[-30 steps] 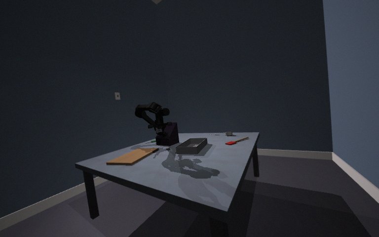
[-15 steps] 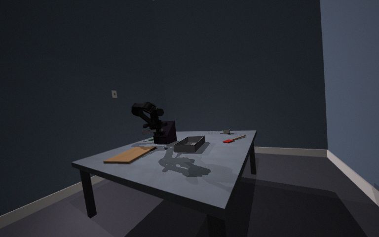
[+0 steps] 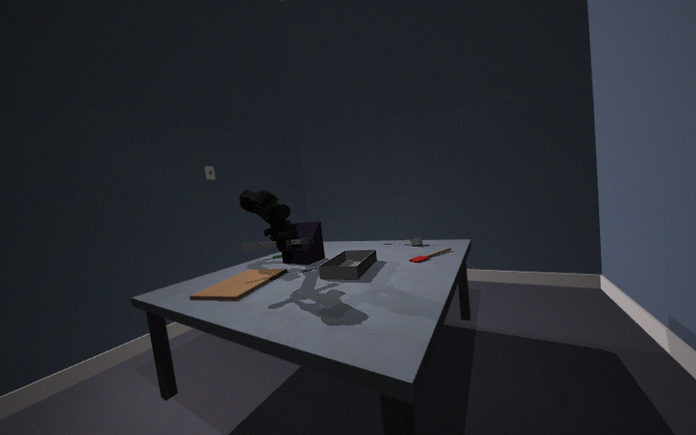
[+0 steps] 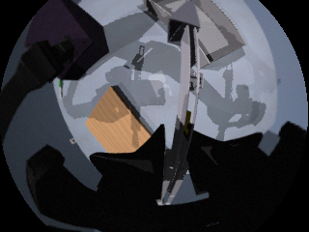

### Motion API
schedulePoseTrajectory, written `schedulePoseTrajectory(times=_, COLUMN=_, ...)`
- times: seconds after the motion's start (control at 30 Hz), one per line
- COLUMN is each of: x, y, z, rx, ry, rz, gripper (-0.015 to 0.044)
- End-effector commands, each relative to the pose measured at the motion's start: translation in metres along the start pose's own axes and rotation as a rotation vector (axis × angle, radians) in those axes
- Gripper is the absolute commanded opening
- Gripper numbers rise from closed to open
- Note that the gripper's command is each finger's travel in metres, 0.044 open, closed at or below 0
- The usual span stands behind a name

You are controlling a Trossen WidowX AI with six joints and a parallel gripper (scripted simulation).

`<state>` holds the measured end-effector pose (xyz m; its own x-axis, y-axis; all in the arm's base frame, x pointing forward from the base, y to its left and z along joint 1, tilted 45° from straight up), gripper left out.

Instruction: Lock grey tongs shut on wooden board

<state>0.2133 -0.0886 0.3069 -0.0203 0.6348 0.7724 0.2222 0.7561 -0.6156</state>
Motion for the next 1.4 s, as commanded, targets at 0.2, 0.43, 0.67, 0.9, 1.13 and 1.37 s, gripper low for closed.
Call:
schedulePoseTrajectory(times=0.2, x=-0.004, y=-0.019, z=0.012, rx=-0.479, ry=0.012, rz=-0.03, gripper=-0.015)
schedulePoseTrajectory(times=0.43, x=-0.007, y=-0.03, z=0.02, rx=-0.793, ry=0.025, rz=-0.044, gripper=-0.015)
schedulePoseTrajectory(times=0.67, x=-0.009, y=-0.041, z=0.028, rx=-1.104, ry=0.042, rz=-0.053, gripper=-0.015)
schedulePoseTrajectory(times=0.9, x=-0.011, y=-0.051, z=0.037, rx=-1.413, ry=0.059, rz=-0.057, gripper=-0.015)
schedulePoseTrajectory(times=1.13, x=-0.012, y=-0.06, z=0.046, rx=-1.723, ry=0.076, rz=-0.058, gripper=-0.015)
schedulePoseTrajectory(times=1.37, x=-0.012, y=-0.069, z=0.055, rx=-2.032, ry=0.087, rz=-0.058, gripper=-0.015)
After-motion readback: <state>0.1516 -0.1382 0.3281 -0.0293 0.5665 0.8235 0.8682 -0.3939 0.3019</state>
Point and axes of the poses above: the point midway between the two fingers, 35 mm back from their tips, its own x axis back along the fingers, its own z axis across the jaws, y = z × x, the point moved 8 cm from there along x, back along the fingers, and after that the axes turned 2 degrees about -x, right-handed, at the moved point
